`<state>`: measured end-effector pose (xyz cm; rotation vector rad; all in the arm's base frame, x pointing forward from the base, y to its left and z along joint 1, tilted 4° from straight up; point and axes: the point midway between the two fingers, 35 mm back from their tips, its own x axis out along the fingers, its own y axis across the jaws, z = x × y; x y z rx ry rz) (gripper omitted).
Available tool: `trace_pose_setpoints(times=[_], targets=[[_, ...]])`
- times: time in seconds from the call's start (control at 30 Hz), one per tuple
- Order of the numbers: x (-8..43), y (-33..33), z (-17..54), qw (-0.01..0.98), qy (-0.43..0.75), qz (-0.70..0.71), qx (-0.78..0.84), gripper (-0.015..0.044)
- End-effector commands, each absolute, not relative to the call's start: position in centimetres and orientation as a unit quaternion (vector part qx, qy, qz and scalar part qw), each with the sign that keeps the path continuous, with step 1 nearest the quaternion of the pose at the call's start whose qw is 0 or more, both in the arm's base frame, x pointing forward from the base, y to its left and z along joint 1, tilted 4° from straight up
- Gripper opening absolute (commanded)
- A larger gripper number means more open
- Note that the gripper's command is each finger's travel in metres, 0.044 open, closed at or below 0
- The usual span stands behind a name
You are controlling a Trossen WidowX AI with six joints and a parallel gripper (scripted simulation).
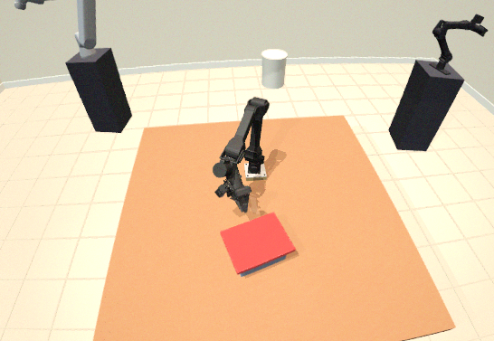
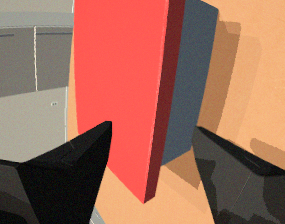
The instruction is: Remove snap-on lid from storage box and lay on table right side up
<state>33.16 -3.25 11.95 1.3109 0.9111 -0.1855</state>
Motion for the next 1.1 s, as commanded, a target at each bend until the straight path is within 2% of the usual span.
trace_pose_setpoints(times=[0.0, 1.07], targets=[[33.6, -3.0, 11.1, 0.691, 0.411, -0.087, 0.588, 0.0235], [36.8, -1.0, 7.8, 0.691, 0.409, -0.085, 0.59, 0.0235]])
